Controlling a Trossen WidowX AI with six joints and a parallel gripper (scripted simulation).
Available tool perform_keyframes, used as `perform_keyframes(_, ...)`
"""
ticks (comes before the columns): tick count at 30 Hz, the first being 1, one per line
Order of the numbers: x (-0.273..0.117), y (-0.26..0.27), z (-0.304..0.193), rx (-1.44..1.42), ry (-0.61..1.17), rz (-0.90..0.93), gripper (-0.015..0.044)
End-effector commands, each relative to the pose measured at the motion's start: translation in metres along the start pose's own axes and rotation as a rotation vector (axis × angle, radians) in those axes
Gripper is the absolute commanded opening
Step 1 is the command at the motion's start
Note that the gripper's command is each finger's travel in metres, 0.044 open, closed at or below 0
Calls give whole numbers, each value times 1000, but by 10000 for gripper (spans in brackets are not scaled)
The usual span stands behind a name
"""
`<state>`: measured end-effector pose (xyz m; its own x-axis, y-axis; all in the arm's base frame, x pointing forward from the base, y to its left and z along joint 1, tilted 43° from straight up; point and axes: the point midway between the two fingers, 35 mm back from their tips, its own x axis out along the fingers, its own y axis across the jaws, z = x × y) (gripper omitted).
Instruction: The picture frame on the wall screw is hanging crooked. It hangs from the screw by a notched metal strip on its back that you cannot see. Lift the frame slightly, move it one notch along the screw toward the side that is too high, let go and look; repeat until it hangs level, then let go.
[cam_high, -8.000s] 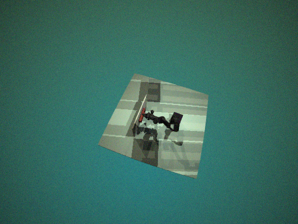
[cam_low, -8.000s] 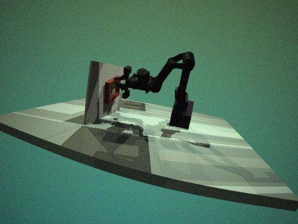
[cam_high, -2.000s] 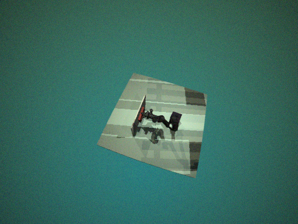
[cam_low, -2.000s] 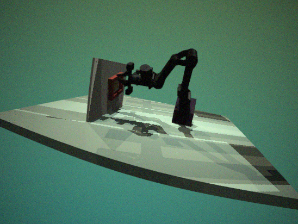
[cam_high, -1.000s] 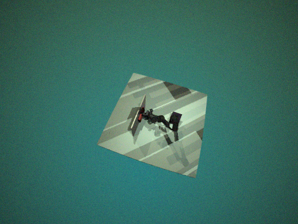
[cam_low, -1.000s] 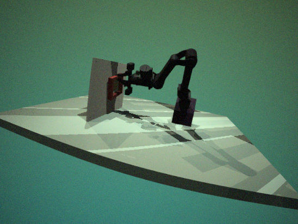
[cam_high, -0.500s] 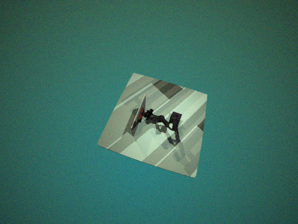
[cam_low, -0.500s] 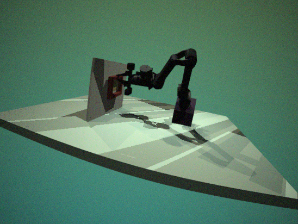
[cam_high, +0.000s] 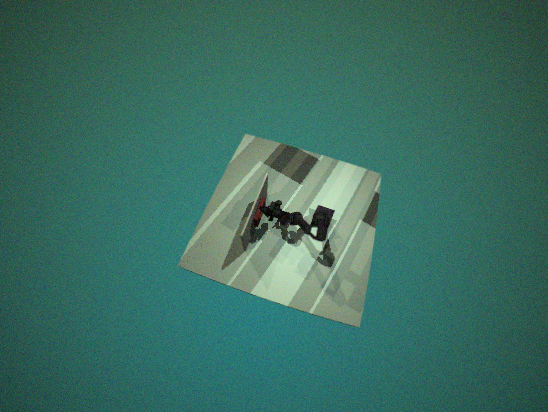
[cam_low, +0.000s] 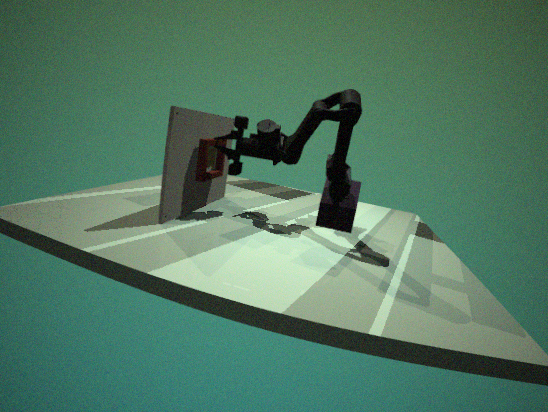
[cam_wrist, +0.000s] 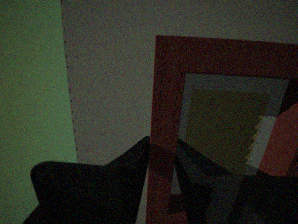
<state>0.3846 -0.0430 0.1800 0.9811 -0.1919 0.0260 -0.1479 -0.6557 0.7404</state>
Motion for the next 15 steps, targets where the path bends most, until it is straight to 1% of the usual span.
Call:
perform_keyframes(1, 0, 0, 0, 22, 0, 2, 0)
perform_keyframes(5, 0, -1, 0, 43, 0, 2, 0)
perform_keyframes(15, 0, 0, 0, 26, 0, 0, 260)
